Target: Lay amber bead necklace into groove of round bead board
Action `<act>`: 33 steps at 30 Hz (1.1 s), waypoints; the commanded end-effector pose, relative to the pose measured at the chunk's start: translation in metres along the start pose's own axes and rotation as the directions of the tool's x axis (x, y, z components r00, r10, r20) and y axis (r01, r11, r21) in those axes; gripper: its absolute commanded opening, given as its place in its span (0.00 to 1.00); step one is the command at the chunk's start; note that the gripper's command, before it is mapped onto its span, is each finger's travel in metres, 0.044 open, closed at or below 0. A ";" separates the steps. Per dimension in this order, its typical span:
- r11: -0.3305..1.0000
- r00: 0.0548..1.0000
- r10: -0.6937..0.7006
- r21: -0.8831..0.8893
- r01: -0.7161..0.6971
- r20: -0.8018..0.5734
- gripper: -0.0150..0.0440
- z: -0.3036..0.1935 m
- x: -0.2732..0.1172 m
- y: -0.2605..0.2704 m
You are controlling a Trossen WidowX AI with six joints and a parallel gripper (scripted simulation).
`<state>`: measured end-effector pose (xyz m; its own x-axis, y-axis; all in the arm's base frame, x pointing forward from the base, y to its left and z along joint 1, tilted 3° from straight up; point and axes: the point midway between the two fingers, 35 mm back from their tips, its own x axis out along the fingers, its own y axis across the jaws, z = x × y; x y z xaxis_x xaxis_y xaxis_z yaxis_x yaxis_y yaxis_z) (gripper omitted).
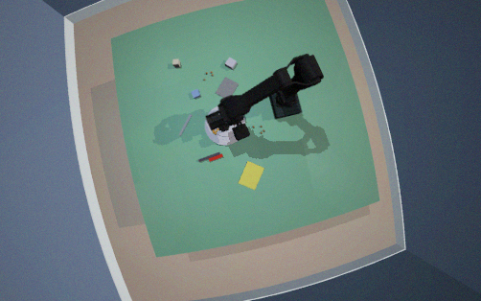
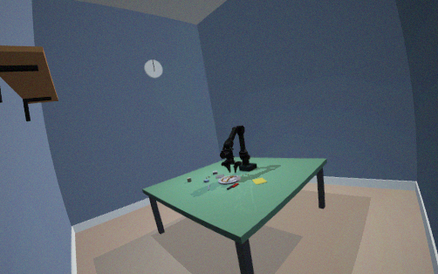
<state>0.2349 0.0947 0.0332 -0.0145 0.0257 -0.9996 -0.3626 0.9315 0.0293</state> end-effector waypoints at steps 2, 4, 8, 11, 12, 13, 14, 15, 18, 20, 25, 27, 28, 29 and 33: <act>1.000 1.000 0.004 -0.013 -0.005 -0.008 0.46 -0.001 0.011 0.001; 1.000 1.000 0.005 -0.013 -0.005 -0.008 0.46 -0.001 0.015 0.001; 1.000 1.000 0.000 -0.006 0.000 0.007 0.46 0.002 0.008 0.000; 1.000 1.000 0.001 -0.007 -0.001 0.006 0.46 0.002 0.012 0.000; 1.000 1.000 0.001 -0.007 -0.001 0.005 0.46 0.002 0.013 0.000; 1.000 1.000 0.001 -0.007 -0.001 0.004 0.46 0.002 0.015 0.000; 1.000 1.000 0.001 -0.008 -0.001 0.003 0.46 0.002 0.017 0.000; 1.000 1.000 0.002 -0.008 -0.002 0.003 0.46 0.002 0.018 0.000; 1.000 1.000 0.002 -0.009 -0.002 0.000 0.46 0.001 0.023 0.000; 1.000 1.000 0.003 -0.010 -0.003 -0.001 0.46 0.001 0.026 0.000; 1.000 1.000 0.004 -0.012 -0.004 -0.005 0.46 -0.001 0.034 0.001; 1.000 1.000 0.004 -0.012 -0.004 -0.007 0.46 -0.001 0.037 0.001; 1.000 1.000 0.004 -0.013 -0.005 -0.008 0.46 -0.001 0.039 0.001; 1.000 1.000 0.005 -0.013 -0.005 -0.008 0.46 -0.002 0.039 0.001; 1.000 1.000 0.005 -0.013 -0.005 -0.008 0.46 -0.002 0.040 0.001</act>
<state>0.2349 0.0958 -0.0040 -0.0155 0.0254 -0.9996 -0.3713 0.9280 0.0293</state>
